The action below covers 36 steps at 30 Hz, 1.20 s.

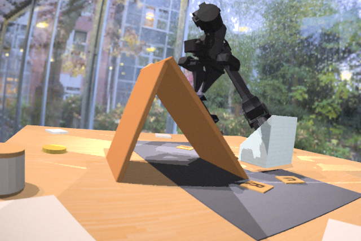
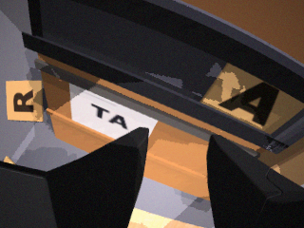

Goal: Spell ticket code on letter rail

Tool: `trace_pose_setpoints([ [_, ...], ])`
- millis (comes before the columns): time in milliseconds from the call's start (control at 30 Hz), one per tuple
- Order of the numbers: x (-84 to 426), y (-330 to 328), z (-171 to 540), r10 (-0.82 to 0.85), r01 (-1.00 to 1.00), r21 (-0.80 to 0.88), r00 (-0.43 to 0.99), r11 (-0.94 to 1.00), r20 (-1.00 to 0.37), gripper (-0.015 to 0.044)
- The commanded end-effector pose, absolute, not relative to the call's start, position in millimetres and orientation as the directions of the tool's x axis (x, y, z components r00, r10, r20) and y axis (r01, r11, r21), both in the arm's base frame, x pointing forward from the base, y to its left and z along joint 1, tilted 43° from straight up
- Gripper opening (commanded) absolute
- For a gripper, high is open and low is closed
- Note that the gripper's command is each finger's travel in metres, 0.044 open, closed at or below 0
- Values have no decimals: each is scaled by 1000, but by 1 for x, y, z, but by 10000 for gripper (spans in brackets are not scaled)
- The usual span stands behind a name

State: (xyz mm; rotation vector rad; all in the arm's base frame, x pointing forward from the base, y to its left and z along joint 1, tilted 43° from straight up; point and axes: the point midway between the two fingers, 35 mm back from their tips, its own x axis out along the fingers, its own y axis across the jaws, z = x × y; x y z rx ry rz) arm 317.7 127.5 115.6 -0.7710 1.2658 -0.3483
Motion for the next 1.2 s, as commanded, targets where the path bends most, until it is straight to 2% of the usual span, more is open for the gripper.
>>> trace_pose_setpoints([
  [0, 299, 156, 138, -540, -468, -685, 423, 557, -728, 210],
  [167, 269, 186, 161, -398, -739, -655, 559, 159, -727, 341],
  [300, 243, 205, 176, -274, -768, -605, 640, -210, -718, 440],
  [367, 239, 207, 179, -251, -757, -594, 652, -273, -715, 440],
  [1000, 239, 207, 179, -251, -757, -594, 652, -273, -715, 440],
  [1133, 249, 194, 182, -267, -762, -578, 645, -292, -716, 340],
  [1167, 254, 187, 183, -275, -765, -569, 641, -302, -716, 340],
])
